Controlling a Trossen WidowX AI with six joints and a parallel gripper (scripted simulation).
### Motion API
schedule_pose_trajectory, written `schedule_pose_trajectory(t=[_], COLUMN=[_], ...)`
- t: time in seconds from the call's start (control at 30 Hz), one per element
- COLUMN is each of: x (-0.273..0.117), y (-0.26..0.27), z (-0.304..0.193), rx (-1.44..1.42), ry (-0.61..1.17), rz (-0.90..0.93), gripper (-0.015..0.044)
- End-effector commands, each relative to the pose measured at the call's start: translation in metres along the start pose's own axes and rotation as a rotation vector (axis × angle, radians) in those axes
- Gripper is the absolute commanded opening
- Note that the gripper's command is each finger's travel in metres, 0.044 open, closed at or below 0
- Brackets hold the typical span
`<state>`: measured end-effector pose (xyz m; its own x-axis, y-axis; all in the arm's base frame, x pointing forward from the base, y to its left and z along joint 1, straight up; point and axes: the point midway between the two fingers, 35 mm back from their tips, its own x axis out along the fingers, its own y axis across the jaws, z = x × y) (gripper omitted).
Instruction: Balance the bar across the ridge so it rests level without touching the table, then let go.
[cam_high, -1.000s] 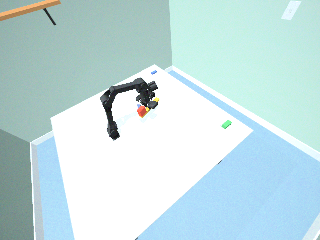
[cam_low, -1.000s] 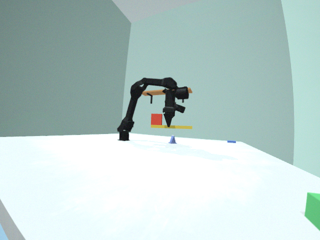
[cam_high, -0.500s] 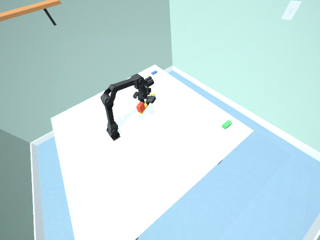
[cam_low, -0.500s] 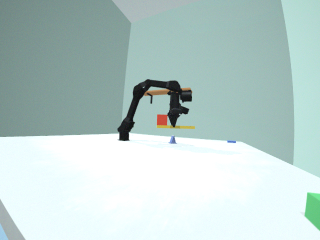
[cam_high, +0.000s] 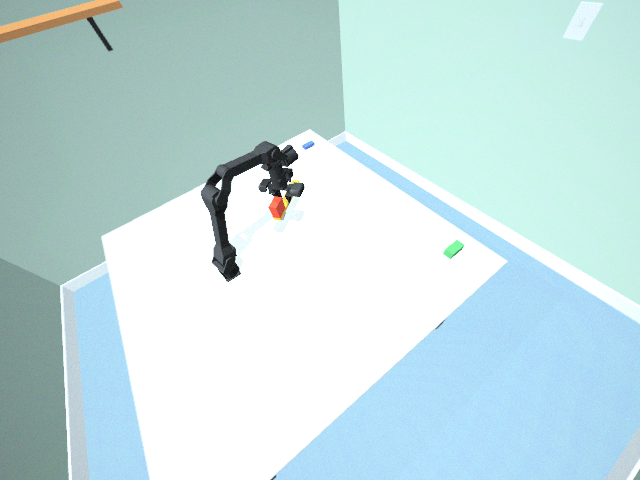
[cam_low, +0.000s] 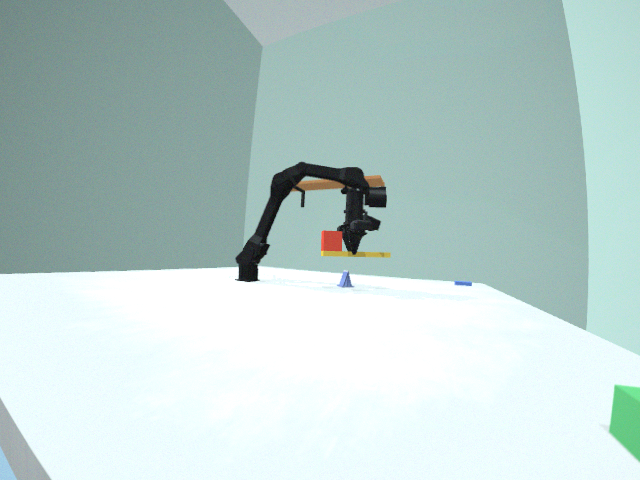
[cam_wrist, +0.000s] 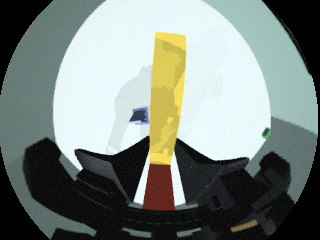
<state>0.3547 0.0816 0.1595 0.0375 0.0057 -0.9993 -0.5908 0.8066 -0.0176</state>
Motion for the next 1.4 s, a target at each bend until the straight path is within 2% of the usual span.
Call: schedule_pose_trajectory(t=[0.0, 0.5, 1.37], x=[-0.001, -0.002, 0.034], y=[0.013, 0.062, 0.064], z=[0.008, 0.028, 0.029], rx=[-0.045, -0.174, -0.176], ry=[-0.003, -0.006, -0.006], rz=[0.003, 0.008, 0.009], gripper=[0.0000, 0.0000, 0.0000])
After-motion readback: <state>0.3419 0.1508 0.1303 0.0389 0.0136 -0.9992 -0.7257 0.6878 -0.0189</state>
